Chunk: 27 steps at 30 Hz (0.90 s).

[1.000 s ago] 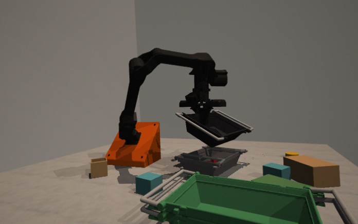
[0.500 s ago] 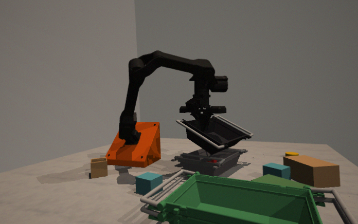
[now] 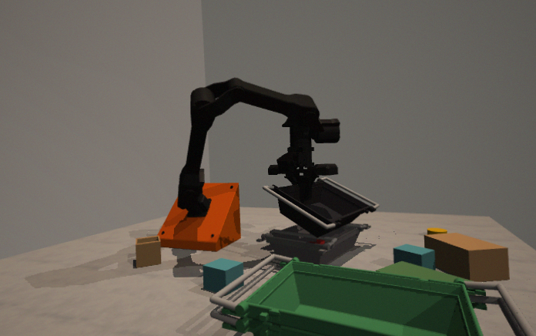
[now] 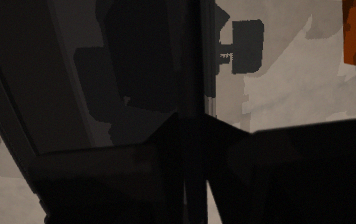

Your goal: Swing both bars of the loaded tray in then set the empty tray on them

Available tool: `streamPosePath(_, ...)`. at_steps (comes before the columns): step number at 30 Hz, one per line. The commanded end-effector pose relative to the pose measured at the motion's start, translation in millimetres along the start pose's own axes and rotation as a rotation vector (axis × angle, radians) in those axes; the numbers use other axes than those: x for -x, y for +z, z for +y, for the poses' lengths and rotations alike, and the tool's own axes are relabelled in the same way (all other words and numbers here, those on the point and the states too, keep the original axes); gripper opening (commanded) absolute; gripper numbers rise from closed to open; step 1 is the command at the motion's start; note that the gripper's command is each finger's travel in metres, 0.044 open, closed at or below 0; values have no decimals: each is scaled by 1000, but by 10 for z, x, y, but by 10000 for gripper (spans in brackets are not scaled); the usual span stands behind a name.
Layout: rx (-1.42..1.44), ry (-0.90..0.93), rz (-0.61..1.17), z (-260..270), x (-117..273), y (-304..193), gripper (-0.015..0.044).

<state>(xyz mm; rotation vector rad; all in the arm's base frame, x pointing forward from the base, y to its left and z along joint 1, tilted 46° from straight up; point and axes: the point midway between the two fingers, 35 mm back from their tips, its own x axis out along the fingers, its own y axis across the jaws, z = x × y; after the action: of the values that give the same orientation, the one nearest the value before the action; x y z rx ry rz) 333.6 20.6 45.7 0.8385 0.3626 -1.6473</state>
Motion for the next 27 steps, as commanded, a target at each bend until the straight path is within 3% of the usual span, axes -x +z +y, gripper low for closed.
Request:
streamPosePath(1, -4, 8, 8, -2, 9, 7, 0)
streamPosePath(27, -4, 8, 7, -150, -200, 11, 0)
